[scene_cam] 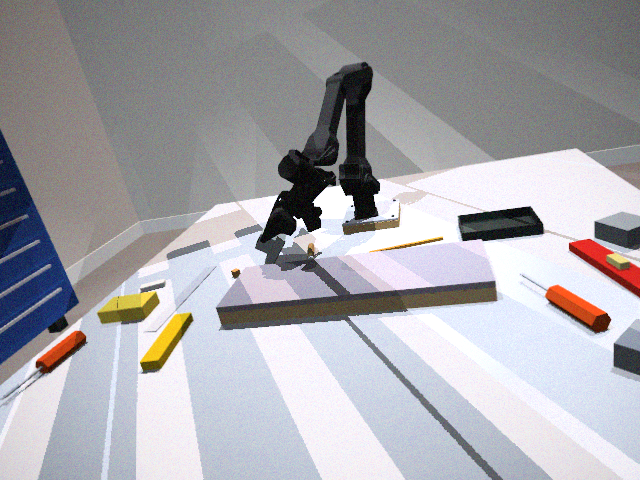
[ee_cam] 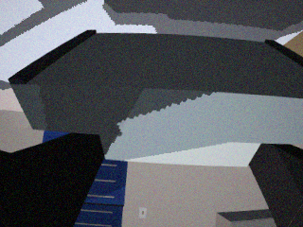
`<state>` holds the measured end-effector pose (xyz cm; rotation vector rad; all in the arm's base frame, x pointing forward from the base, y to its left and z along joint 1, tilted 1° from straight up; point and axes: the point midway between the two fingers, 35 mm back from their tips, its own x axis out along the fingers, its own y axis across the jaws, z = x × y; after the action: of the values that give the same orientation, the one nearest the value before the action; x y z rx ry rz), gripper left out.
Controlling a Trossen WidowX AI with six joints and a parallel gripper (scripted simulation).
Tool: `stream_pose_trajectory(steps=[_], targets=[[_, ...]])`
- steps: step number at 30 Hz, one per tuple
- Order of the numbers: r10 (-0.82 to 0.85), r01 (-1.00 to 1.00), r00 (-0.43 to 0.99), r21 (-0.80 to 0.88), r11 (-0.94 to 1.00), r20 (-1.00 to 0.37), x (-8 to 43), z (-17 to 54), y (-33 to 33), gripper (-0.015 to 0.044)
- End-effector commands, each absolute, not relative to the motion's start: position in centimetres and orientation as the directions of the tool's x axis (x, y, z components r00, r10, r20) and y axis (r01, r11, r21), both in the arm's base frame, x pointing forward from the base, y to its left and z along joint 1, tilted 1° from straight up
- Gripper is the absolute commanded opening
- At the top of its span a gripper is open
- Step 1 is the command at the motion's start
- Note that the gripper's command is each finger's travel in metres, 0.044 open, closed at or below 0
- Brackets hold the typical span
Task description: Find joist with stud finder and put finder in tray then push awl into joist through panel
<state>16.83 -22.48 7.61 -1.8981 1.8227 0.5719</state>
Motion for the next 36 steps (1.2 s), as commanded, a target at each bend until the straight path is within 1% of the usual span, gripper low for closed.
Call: stream_pose_trajectory(steps=[1, 23, 27, 36], targets=[[-0.831, -0.999, 0.039, -0.029, -0.028, -0.555, 16.8, 7.7, -22.5, 0.0], [-0.892, -0.999, 0.037, -0.03, -0.027, -0.451, 16.8, 7.4, -22.3, 0.0], [-0.886, -0.999, 0.043, -0.032, -0.031, -0.461, 16.8, 7.3, -22.3, 0.0], [-0.913, -0.999, 0.039, -0.035, -0.027, -0.405, 16.2, 9.5, -22.7, 0.0]])
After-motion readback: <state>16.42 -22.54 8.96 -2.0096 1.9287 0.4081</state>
